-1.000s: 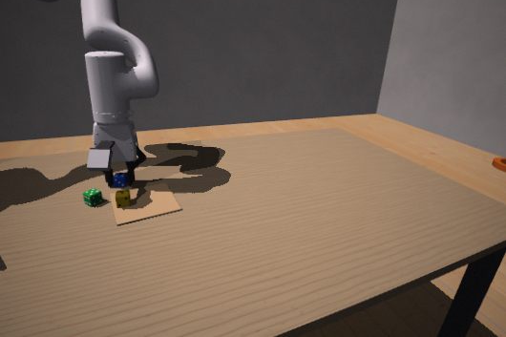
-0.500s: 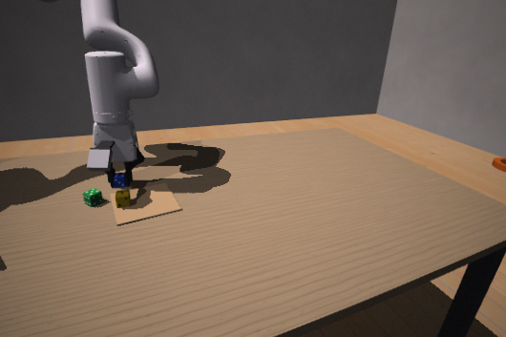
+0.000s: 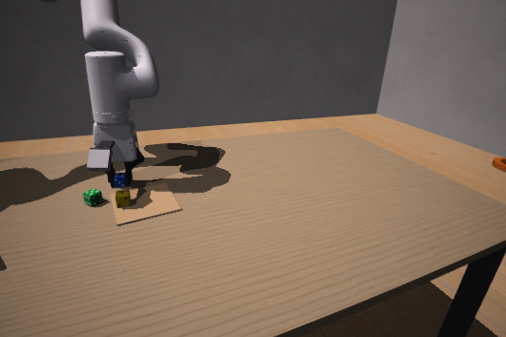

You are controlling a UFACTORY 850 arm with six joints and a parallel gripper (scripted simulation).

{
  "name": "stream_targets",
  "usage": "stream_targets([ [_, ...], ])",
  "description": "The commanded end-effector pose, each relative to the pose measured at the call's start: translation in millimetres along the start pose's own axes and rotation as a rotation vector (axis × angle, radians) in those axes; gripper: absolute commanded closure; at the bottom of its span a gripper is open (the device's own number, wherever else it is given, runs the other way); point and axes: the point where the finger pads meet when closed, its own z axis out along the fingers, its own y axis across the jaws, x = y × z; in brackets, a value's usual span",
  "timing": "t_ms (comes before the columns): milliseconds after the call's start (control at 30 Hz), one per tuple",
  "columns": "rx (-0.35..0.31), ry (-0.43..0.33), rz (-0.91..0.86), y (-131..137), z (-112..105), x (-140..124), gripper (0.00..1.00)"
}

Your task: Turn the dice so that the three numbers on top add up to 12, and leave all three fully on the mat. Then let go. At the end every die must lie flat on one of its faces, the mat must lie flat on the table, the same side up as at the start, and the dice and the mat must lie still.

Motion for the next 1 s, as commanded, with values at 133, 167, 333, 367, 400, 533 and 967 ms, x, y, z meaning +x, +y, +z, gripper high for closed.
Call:
stream_targets([
  [133,0.001,0.0,0.0,-1,-1,0,0.73],
  [167,0.001,0.0,0.0,-1,-1,0,0.73],
  [333,0.001,0.0,0.0,-1,-1,0,0.73],
  [367,0.001,0.0,0.0,-1,-1,0,0.73],
  [400,0.001,0.0,0.0,-1,-2,0,0.73],
  [533,0.001,0.0,0.0,-1,-17,0,0.73],
  [967,0.001,0.0,0.0,-1,-91,0,0.73],
])
